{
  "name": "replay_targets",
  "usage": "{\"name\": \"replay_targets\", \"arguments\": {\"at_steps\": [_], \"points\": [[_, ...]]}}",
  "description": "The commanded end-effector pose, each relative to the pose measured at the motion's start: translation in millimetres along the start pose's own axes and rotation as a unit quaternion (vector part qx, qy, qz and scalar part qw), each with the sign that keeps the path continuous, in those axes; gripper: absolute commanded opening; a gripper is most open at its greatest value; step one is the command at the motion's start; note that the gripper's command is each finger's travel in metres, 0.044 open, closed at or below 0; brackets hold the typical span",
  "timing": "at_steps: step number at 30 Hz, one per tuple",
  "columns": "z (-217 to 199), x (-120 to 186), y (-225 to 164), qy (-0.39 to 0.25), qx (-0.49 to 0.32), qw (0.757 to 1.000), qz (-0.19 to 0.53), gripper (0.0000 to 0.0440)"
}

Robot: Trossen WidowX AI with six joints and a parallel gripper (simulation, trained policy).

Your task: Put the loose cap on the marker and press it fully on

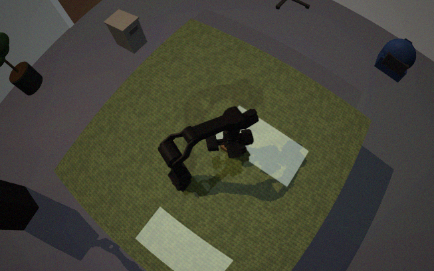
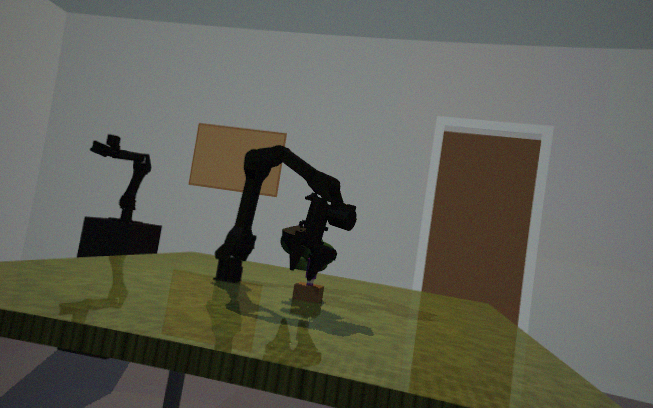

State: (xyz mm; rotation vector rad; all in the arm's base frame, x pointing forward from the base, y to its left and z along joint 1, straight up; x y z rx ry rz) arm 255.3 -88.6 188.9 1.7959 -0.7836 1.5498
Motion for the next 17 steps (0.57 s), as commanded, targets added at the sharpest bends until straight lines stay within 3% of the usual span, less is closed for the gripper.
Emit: {"name": "replay_targets", "arguments": {"at_steps": [1, 17], "points": [[-2.9, 8.6, 2.7, 0.015, 0.0, 1.0, 0.008, 0.044], [-11.0, 56.3, 14.4, 0.065, -0.01, 0.997, 0.035, 0.044]]}}
Point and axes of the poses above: the point midway between the two fingers, 35 mm back from their tips, its own x axis back along the fingers, its own z axis across the jaws, y = z × x, the point moved 9 cm from there along x, back along the fingers, and after that the axes turned 10 degrees about -x, right-handed, at the moved point
